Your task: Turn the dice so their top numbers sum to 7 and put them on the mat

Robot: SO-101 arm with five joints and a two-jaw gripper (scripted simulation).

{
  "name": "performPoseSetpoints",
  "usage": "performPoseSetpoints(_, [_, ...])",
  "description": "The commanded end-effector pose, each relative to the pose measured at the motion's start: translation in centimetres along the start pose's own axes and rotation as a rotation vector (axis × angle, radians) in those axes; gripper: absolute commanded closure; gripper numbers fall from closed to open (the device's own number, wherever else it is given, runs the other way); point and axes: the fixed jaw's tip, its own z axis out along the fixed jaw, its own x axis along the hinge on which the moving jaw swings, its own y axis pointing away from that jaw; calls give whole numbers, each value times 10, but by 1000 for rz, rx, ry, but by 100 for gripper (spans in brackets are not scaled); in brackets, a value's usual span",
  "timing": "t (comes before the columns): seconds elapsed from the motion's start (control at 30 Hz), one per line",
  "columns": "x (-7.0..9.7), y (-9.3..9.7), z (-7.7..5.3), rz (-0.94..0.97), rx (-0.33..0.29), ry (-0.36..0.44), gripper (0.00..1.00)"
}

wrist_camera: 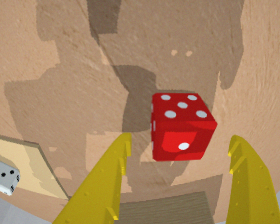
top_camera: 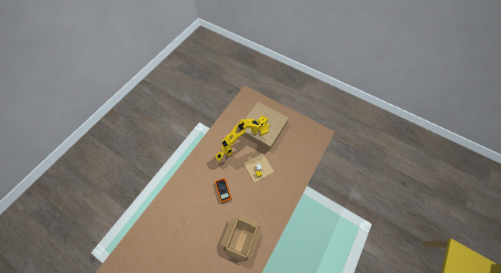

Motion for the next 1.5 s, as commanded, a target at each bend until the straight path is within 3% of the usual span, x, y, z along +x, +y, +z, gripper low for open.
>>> performPoseSetpoints(0.0, [3, 3, 7, -16, -1, 16, 65])
performPoseSetpoints(0.3, [4, 3, 16, -16, -1, 16, 65])
performPoseSetpoints(0.83, [4, 2, 17, -16, -1, 16, 66])
performPoseSetpoints(1.47, [4, -4, 17, -16, -2, 16, 77])
